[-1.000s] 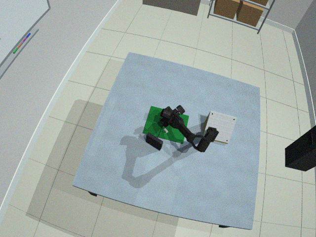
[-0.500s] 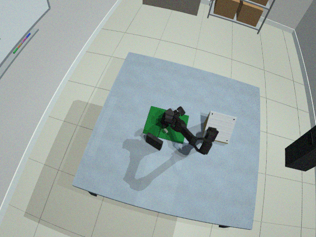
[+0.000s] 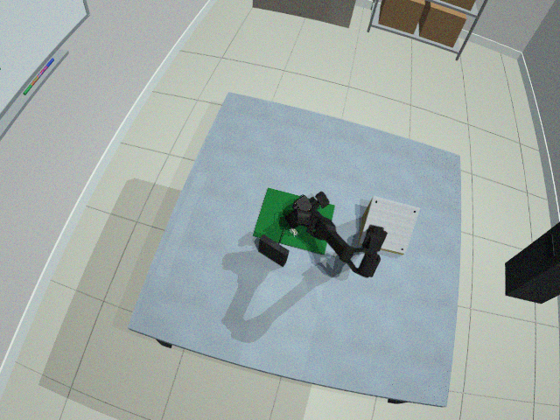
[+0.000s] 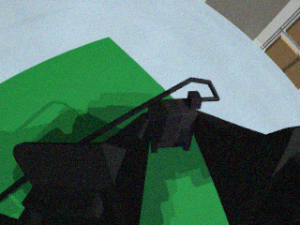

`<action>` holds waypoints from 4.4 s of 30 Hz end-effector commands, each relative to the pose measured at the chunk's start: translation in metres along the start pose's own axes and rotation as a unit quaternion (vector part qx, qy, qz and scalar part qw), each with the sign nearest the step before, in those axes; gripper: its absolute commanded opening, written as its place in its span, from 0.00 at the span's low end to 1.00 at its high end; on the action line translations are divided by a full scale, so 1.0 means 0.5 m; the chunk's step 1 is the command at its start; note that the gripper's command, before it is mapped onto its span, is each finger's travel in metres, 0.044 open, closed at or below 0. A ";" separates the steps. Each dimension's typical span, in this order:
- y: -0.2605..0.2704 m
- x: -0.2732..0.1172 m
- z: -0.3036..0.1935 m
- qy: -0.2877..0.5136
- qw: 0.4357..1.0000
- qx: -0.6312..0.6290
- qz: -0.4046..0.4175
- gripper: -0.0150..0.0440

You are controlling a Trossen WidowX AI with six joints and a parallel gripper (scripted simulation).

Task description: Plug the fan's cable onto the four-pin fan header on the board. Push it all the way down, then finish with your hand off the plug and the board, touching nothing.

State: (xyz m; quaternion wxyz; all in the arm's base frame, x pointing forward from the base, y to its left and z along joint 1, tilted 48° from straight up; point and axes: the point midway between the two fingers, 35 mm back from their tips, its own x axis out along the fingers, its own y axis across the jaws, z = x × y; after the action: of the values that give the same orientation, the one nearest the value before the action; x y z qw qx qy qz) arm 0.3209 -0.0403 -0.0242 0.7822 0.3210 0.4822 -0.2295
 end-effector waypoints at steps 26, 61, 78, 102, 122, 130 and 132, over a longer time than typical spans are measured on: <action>0.007 -0.047 -0.005 -0.148 0.986 0.068 0.046 0.25; 0.003 -0.106 -0.004 -0.236 0.957 0.131 0.106 0.25; 0.001 -0.110 0.001 -0.238 0.956 0.133 0.107 0.25; 0.015 -0.086 -0.032 -0.238 0.956 0.135 0.107 0.25; 0.026 -0.065 -0.059 -0.238 0.956 0.135 0.107 0.25; 0.030 -0.057 -0.069 -0.237 0.956 0.135 0.107 0.25; 0.032 -0.055 -0.072 -0.237 0.956 0.135 0.107 0.25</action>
State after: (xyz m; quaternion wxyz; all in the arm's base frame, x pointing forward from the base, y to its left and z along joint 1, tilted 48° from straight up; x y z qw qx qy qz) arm 0.2976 -0.0035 -0.0051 0.8438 0.4089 0.2115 -0.2757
